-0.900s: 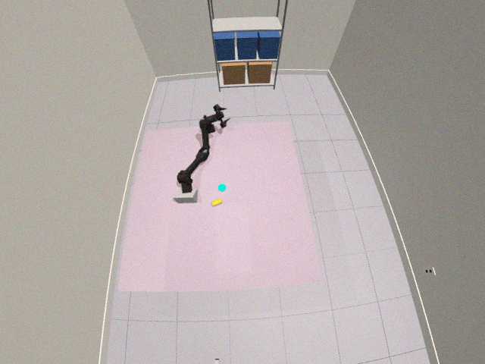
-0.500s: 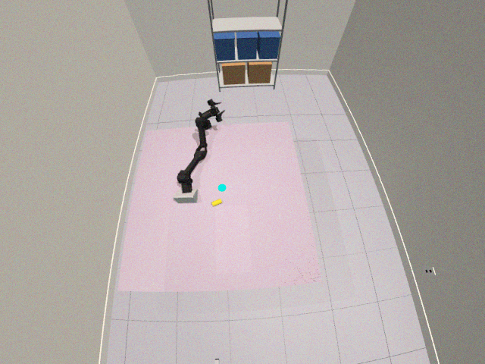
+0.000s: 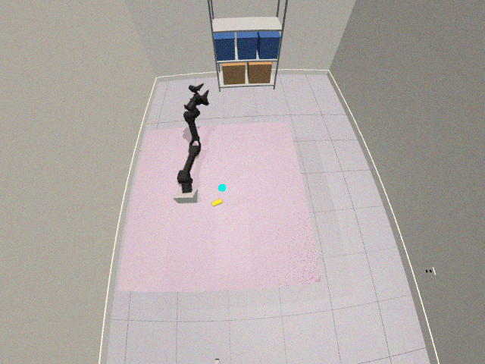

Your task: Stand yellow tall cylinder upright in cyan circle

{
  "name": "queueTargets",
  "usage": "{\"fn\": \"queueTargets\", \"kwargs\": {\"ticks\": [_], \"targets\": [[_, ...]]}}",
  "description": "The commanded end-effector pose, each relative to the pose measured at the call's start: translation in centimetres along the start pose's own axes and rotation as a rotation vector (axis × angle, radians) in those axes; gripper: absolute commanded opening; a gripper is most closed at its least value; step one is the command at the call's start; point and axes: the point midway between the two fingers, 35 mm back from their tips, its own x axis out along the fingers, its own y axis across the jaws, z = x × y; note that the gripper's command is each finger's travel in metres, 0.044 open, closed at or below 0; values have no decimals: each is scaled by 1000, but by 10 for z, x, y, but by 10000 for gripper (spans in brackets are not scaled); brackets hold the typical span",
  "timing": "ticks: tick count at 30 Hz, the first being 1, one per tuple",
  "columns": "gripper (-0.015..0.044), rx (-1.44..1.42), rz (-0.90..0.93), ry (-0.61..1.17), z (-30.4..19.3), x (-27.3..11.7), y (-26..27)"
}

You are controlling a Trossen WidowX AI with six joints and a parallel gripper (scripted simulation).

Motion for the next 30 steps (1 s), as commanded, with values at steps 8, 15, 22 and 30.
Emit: {"fn": "queueTargets", "kwargs": {"ticks": [8,15,22,30], "targets": [[309,380,321,-47,55,-36,145],[309,612,508,-92,111,-68,214],[309,841,691,-149,179,-106,264],[309,1097,898,-233,265,-154,296]]}}
